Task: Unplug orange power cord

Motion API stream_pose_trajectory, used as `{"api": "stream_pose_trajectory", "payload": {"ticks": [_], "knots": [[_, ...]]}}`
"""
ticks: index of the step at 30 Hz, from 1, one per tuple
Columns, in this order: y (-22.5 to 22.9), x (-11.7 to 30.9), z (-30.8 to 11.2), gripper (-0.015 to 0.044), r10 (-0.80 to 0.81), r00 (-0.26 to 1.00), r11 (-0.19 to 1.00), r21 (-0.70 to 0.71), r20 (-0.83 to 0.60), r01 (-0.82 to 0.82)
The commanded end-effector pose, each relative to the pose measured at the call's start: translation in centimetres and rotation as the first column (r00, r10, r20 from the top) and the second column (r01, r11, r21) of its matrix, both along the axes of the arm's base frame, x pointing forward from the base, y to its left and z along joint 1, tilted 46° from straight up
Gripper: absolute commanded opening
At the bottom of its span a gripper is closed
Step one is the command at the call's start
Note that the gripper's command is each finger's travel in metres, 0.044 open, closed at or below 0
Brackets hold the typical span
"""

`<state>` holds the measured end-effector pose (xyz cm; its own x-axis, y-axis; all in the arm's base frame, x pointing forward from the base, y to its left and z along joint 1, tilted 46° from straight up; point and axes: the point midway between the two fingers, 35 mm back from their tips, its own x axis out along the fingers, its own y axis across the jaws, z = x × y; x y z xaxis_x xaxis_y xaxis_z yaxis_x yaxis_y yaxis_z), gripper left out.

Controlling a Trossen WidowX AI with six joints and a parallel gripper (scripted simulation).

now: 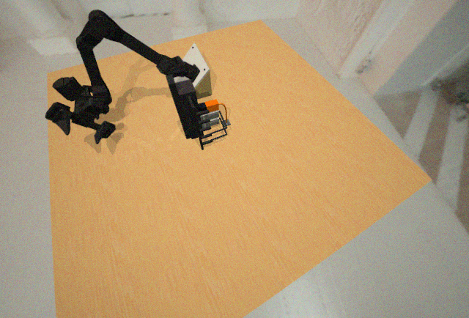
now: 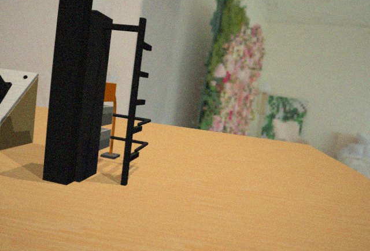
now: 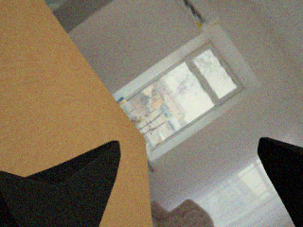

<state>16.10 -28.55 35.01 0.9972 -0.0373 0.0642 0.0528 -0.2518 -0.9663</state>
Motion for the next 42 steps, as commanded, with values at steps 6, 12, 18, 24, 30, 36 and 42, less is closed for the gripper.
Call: {"api": "stream_pose_trajectory", "payload": {"ticks": [6,12,18,24,30,36,42], "knots": [[-0.2,2.5,0.0,0.0242,0.032,0.999,0.994,0.107,0.037,-0.036],[-0.1,7.8,-0.6,0.0160,0.078,0.994,0.940,0.325,0.082,-0.101],[1.1,13.6,-2.1,0.0160,0.110,0.991,0.834,0.534,0.080,-0.136],[3.6,19.2,-4.6,0.0160,0.139,0.990,0.700,0.705,0.028,-0.118],[7.6,24.1,-7.7,0.0160,0.176,0.982,0.564,0.825,-0.069,-0.043],[12.8,28.0,-11.4,0.0160,0.224,0.953,0.453,0.887,-0.205,0.085],[19.1,30.4,-15.5,0.0160,0.274,0.889,0.392,0.887,-0.367,0.245]]}}
